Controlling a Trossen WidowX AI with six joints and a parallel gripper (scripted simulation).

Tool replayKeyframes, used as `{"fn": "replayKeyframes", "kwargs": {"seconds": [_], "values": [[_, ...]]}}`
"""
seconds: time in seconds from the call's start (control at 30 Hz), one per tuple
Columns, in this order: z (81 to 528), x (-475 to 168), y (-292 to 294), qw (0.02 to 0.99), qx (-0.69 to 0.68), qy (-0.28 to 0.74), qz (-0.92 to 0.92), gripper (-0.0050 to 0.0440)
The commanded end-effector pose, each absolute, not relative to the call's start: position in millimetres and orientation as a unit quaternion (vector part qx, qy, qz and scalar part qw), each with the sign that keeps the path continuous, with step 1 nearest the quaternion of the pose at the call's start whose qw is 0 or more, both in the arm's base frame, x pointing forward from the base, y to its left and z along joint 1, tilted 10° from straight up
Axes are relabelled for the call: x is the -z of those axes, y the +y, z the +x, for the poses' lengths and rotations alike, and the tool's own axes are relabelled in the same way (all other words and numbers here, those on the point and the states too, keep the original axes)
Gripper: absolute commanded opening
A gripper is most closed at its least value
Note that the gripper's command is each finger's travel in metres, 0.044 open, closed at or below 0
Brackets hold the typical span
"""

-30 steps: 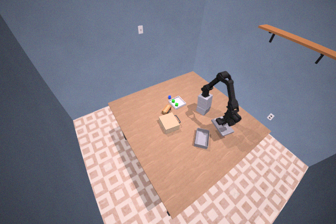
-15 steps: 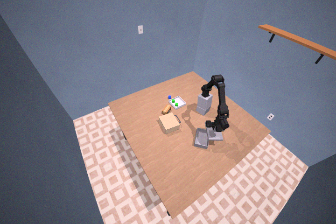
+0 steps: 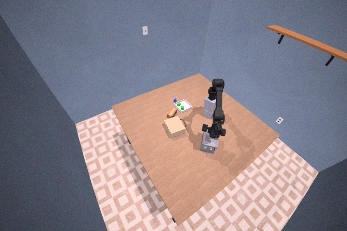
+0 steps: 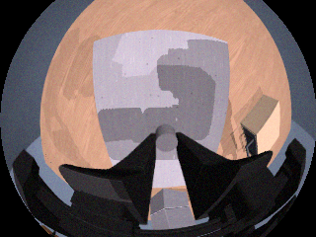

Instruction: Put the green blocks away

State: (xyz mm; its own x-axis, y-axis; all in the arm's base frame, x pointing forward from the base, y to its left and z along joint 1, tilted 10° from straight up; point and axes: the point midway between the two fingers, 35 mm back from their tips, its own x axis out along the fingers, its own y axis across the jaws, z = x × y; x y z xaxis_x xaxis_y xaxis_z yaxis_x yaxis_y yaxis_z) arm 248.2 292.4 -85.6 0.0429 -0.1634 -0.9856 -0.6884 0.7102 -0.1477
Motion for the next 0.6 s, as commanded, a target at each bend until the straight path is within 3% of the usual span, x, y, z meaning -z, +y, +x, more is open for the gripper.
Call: {"fn": "replayKeyframes", "kwargs": {"seconds": [0.0, 0.57], "values": [[249.5, 104.9, 292.2, 0.644, -0.206, 0.660, -0.326, 0.0000], [250.2, 122.2, 289.3, 0.644, -0.206, 0.660, -0.326, 0.0000]]}}
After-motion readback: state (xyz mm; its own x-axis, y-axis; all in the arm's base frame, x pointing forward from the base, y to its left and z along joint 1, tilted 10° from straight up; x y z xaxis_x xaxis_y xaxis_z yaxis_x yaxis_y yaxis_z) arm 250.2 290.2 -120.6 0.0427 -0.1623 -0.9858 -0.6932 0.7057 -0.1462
